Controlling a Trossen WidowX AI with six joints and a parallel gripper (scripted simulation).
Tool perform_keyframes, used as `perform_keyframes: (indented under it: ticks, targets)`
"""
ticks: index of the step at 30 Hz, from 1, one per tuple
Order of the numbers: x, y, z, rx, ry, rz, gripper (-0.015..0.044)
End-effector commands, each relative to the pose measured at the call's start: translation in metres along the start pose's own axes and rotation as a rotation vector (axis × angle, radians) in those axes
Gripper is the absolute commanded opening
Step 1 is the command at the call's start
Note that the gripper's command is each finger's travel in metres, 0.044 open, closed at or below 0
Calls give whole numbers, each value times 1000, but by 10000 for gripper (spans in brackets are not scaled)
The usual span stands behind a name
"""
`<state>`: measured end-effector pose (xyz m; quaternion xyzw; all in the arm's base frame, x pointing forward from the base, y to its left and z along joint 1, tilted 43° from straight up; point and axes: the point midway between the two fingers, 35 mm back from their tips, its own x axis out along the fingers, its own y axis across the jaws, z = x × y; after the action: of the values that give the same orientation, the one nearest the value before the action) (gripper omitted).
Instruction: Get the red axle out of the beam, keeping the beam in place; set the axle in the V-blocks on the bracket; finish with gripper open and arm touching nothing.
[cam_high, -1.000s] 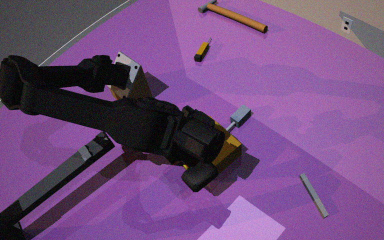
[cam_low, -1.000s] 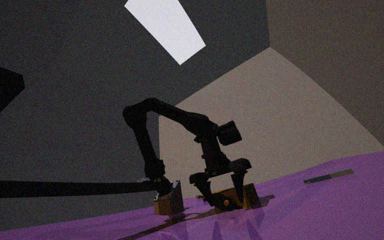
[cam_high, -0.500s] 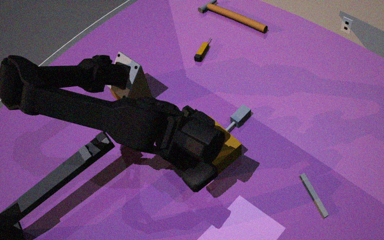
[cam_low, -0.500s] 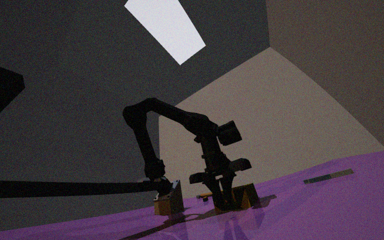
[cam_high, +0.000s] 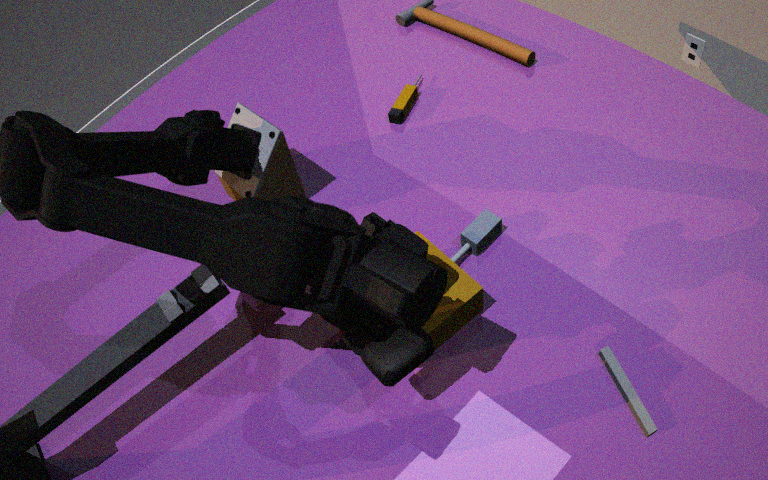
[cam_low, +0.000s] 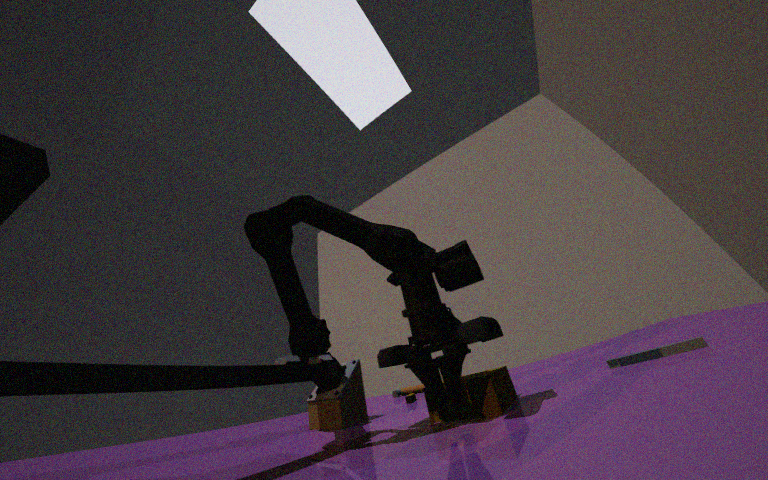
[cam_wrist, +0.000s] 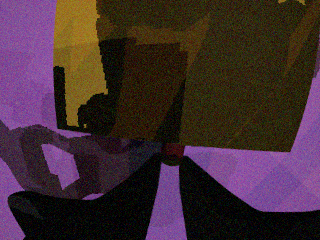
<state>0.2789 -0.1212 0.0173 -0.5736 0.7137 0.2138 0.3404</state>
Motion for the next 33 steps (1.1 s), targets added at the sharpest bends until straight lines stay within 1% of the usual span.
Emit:
perform_keyframes:
  ticks: [1, 33]
  targets:
    - [0, -2, -6, -2, 0, -3, 0]
    - [0, -3, -57, -6, 1, -4, 0]
